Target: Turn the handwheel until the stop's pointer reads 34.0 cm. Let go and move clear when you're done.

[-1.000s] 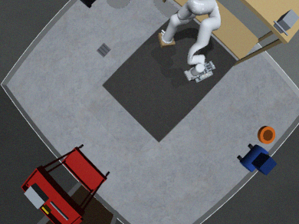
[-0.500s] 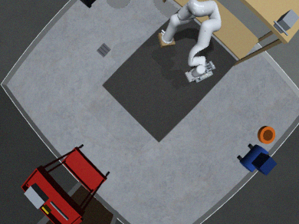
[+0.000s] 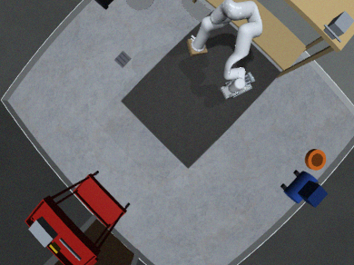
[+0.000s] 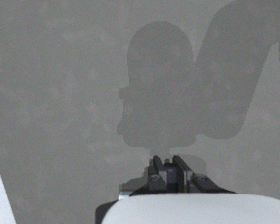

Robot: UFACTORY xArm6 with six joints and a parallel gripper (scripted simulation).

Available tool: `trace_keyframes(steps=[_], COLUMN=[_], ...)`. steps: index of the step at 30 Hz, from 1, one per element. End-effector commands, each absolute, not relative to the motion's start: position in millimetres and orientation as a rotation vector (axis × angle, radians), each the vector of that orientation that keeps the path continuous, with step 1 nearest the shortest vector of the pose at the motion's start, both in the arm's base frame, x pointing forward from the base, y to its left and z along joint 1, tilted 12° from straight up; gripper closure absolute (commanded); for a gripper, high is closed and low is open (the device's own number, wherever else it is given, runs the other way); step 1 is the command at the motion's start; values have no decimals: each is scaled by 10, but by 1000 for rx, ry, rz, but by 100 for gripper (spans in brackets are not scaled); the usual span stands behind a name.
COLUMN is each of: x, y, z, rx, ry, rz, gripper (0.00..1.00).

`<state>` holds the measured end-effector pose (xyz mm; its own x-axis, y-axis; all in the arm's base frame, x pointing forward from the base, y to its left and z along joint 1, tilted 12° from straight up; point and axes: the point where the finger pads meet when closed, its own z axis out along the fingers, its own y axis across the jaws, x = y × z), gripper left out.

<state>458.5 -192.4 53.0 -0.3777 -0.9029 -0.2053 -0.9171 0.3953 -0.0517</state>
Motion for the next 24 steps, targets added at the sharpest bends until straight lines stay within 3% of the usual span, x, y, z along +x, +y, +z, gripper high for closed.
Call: trace_keyframes(steps=[1, 24], x=[4599, 4461], y=[-1948, -1954], z=[614, 894], rx=[-1622, -1622], ry=[2451, 2451], rz=[108, 108], gripper=[94, 94])
